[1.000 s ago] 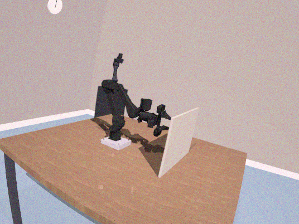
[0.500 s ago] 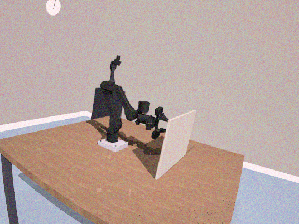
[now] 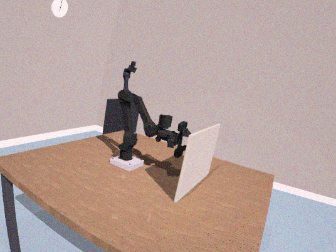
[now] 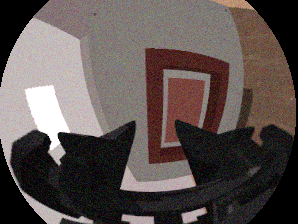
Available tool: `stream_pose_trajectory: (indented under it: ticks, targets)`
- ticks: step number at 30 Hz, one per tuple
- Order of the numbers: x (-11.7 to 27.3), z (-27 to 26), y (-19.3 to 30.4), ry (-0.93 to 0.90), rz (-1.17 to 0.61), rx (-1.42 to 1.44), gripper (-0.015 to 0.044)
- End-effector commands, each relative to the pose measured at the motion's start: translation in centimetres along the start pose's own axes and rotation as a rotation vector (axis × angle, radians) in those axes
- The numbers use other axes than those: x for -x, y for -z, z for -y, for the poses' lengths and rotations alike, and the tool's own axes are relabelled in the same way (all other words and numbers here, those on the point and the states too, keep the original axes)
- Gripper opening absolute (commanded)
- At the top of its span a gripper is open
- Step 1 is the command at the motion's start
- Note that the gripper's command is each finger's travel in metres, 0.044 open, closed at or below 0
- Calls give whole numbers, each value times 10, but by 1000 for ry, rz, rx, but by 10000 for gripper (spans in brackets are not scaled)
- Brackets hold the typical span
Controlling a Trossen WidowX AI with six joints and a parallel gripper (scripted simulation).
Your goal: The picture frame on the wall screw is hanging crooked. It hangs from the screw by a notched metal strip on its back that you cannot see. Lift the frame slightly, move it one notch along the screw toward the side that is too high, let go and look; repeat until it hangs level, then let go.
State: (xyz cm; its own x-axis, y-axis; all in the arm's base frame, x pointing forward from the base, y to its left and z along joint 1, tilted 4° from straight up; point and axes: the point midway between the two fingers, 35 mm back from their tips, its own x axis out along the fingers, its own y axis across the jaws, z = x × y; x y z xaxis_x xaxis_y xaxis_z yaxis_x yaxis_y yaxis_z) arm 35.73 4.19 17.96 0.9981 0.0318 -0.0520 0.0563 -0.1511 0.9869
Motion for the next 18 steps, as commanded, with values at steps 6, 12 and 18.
stream_pose_trajectory:
  ticks: [6, 12, 18]
  targets:
    - [-14, -1, 1, -5, -5, 5, 260]
    - [-15, -1, 1, -5, -5, 5, 260]
    - [-15, -1, 1, -5, -5, 5, 260]
